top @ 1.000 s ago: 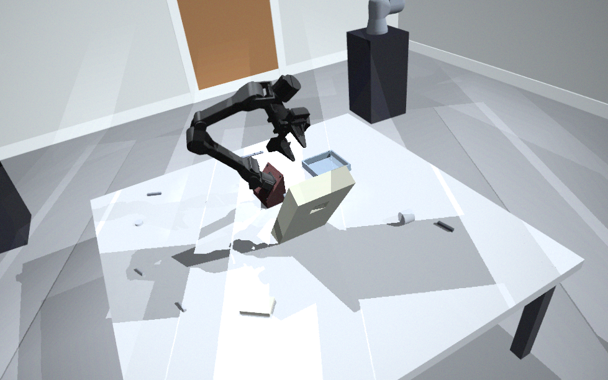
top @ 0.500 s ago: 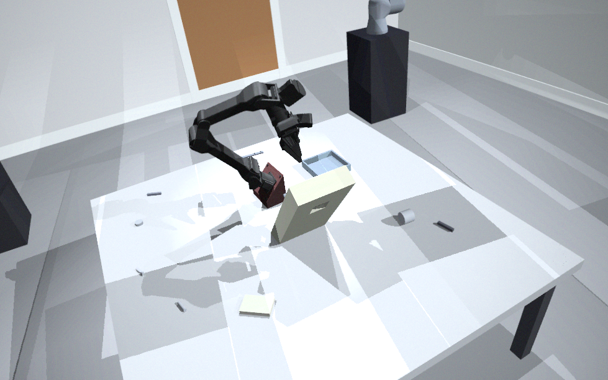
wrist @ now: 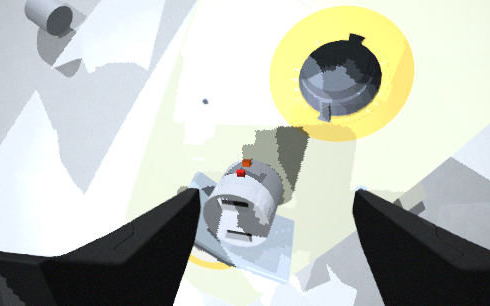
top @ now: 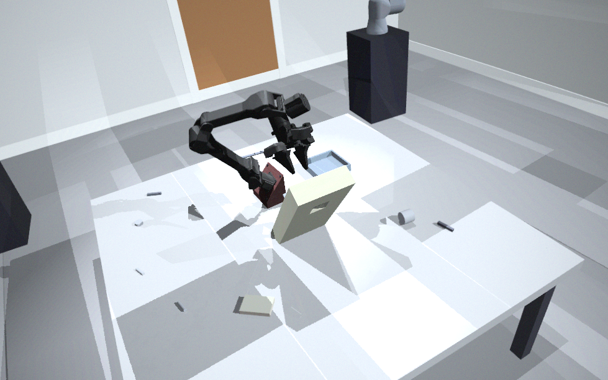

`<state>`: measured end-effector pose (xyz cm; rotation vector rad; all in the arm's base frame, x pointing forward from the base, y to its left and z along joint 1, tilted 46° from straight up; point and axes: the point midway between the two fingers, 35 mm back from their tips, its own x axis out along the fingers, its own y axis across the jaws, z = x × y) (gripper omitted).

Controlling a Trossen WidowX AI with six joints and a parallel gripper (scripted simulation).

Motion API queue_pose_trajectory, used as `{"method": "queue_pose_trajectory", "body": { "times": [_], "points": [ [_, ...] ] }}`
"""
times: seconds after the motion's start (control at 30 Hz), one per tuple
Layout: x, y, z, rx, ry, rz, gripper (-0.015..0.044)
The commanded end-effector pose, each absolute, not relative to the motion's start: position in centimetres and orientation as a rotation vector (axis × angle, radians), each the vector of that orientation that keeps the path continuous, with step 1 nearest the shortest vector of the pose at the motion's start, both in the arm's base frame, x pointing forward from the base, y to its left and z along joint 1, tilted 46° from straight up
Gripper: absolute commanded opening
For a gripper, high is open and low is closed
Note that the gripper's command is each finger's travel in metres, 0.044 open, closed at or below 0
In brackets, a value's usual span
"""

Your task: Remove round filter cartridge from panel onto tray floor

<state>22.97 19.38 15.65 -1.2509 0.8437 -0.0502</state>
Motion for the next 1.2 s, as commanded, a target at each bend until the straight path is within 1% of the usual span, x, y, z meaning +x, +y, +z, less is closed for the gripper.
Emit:
{"method": "queue_pose_trajectory", "body": {
  "times": [0.0, 0.33, 1.17],
  "points": [
    [21.8, 16.3, 13.2, -0.755, 0.896, -0.332, 0.0305],
    [21.9, 16.2, 13.1, -0.755, 0.896, -0.332, 0.0305],
    [24.3, 14.1, 10.8, -0.754, 0.895, -0.331, 0.0305]
  ]
}}
